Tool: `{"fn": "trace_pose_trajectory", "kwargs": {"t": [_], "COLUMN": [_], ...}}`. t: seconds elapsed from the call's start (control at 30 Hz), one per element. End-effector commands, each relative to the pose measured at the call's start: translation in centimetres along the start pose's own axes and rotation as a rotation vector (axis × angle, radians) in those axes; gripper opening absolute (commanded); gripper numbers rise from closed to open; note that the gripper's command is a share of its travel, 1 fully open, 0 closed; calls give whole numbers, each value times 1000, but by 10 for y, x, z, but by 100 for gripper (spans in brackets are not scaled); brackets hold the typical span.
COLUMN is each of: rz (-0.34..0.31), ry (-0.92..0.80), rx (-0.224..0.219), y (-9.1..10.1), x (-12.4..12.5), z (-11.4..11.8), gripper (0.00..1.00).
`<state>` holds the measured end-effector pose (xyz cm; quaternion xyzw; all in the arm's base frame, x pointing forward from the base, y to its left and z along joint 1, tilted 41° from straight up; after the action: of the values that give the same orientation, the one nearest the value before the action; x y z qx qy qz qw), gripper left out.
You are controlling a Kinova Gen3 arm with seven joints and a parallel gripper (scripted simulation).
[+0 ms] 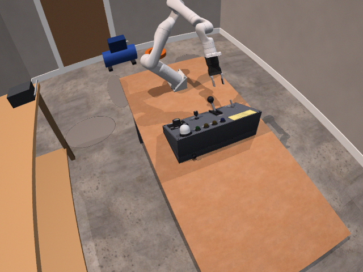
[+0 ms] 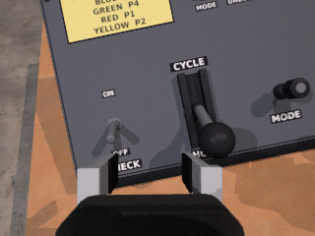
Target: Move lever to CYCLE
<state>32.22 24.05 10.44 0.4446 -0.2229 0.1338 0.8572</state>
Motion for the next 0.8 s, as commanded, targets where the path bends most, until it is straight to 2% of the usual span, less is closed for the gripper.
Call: {"fn": "trace_pose_trajectory", "kwargs": {"t": [0.0,0.1,0.17,0.3,0.4,0.47,0.5,0.57,0.63,0.77], "rz": [9,22,33,43,30,16,10,10,3,-2], "ry": [5,4,1,-2,0,4,6,6,9,1], "rx": [4,2,3,-1,-7,-10,-11,-11,-11,-9], "y": [2,8,14,20,17,14,12,12,10,9], "x": [4,20,36,62,68,66,64,64,62,59], "z": [3,25,52,125,179,206,215,215,227,229], "gripper": [100,100,100,100,100,100,100,100,100,100]}}
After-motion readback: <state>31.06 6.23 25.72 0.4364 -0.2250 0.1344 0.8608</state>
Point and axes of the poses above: the point where the finger pads meet when closed, its own y axis back along the fingers, its own z axis across the jaws, x = y × z, the point moved 8 cm from there along y, back along the fingers, and after that the axes turned 4 degrees about -y, right-handed, at the moved point
